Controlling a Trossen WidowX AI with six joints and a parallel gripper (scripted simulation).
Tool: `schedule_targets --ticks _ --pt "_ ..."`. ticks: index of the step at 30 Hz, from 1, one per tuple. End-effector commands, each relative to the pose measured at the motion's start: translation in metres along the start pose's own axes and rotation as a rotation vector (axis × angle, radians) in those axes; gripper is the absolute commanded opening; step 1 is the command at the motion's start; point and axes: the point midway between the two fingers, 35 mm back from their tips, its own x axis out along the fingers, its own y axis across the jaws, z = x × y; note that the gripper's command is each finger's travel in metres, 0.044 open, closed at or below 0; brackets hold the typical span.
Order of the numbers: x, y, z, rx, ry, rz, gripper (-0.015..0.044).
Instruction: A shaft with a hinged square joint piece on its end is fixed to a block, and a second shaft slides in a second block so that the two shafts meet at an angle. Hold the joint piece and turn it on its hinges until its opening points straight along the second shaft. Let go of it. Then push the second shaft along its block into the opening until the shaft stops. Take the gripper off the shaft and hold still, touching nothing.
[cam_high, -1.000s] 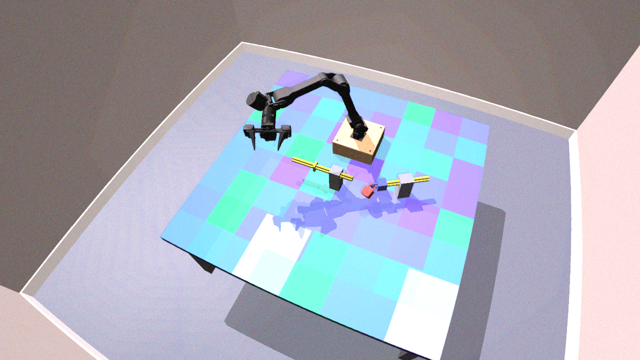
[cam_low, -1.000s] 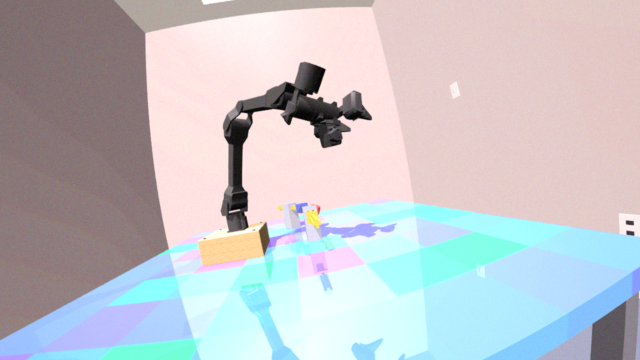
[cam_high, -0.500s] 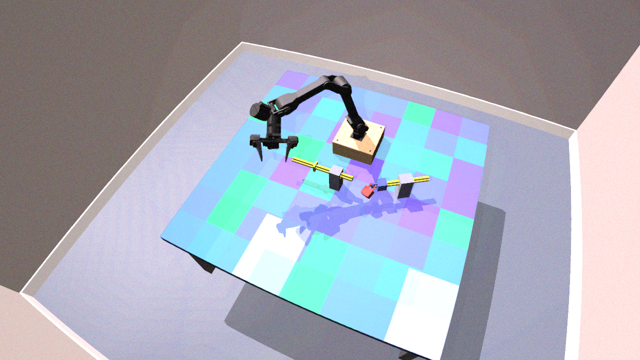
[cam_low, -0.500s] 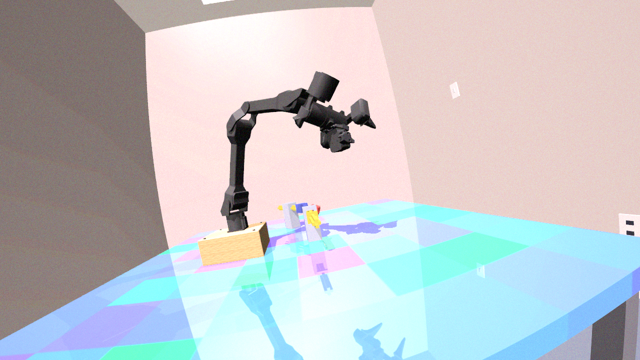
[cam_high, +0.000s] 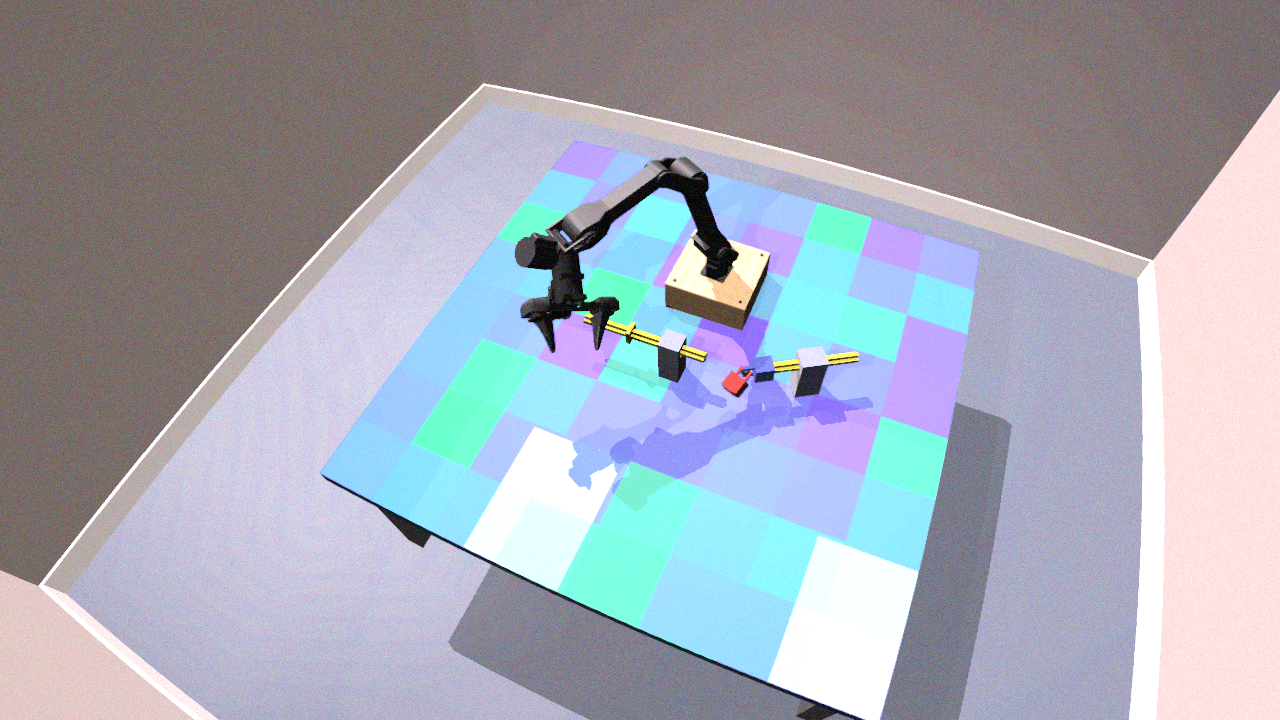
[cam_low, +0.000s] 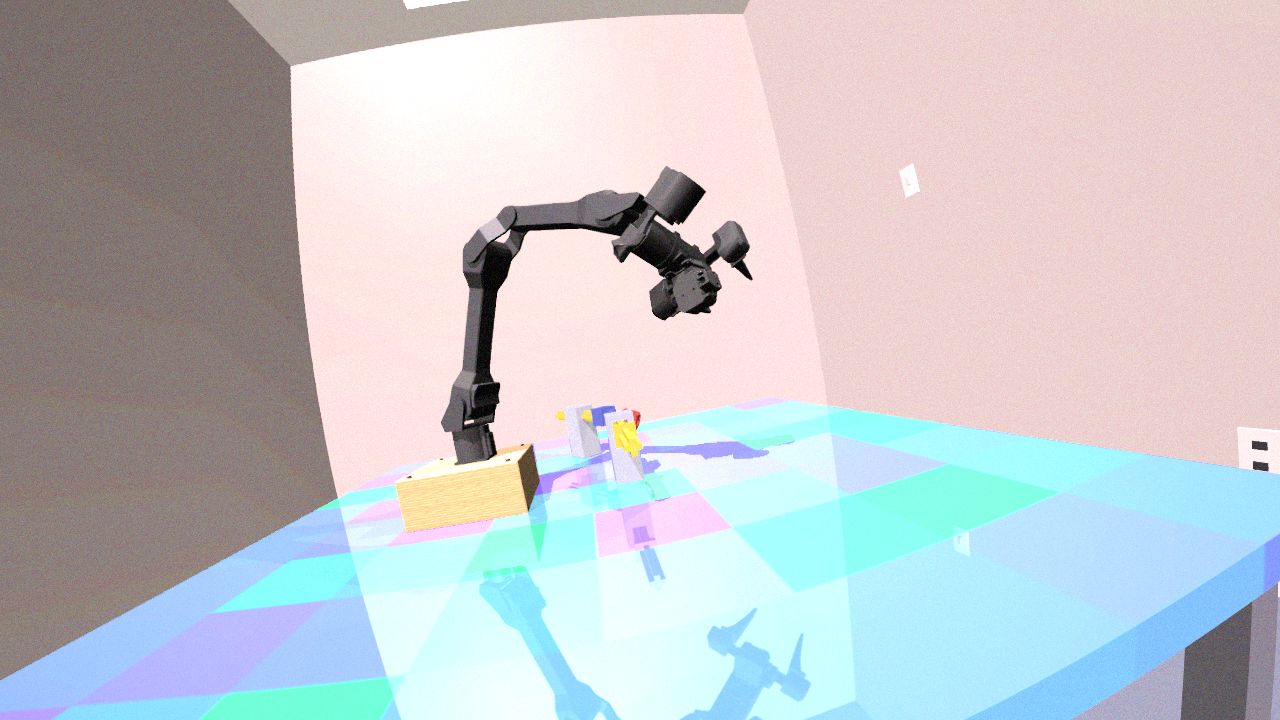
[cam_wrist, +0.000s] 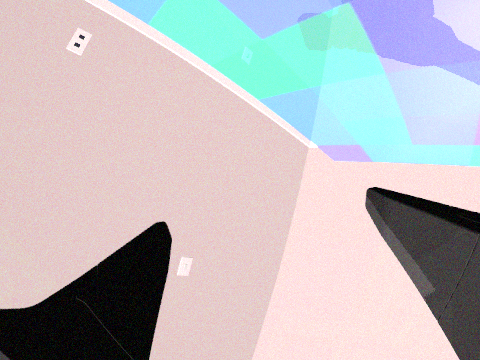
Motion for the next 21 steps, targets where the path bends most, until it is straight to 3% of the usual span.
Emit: schedule_targets --ticks 1,21 --pt "0.015 -0.012 -0.005 -0.084 -0.031 -0.045 0.0440" --pt "0.072 -0.078 -0.029 -0.512 -0.148 -0.295 0.0440"
